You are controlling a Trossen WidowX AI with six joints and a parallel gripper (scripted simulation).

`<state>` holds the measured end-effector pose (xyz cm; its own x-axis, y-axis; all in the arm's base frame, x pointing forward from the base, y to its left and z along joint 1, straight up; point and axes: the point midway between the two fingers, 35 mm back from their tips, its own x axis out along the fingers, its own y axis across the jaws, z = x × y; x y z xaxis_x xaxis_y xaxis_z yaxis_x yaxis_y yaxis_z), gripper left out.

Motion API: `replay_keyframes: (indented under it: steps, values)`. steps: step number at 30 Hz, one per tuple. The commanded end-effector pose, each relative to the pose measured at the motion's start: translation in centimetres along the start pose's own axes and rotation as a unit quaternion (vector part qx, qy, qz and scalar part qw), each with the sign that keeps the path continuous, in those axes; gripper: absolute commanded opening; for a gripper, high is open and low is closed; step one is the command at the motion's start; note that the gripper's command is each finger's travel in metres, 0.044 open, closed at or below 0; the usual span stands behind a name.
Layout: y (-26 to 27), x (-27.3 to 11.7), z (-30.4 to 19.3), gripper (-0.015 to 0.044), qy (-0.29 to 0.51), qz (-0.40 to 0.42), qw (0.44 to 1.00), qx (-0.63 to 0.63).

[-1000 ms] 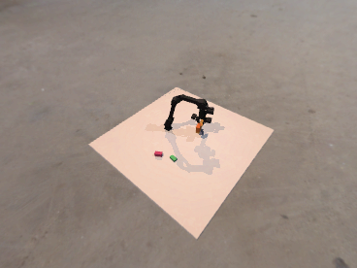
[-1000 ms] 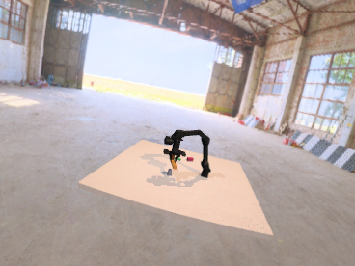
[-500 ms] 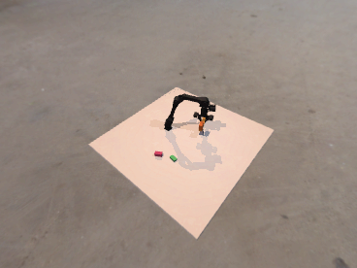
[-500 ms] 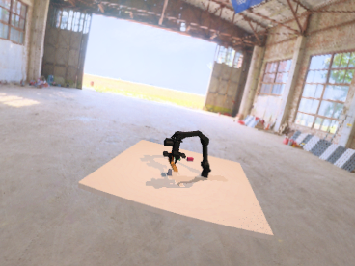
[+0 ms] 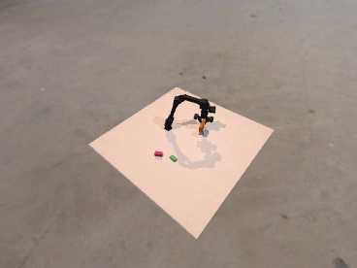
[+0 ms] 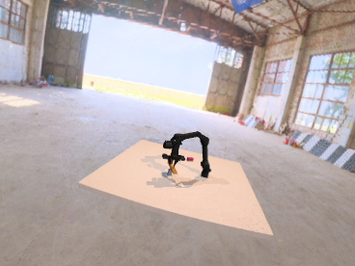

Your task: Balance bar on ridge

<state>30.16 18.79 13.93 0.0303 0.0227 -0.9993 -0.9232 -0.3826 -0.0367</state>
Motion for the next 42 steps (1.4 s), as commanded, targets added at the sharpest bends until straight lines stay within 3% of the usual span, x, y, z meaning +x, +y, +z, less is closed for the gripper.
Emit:
replay_keyframes:
  steps: [1,42]
  values:
    - [0.1,0.7,-0.1,0.0,0.002,0.001,1.0,0.002]
    - [0.2,2.0,-0.2,0.0,0.002,0.001,1.0,0.001]
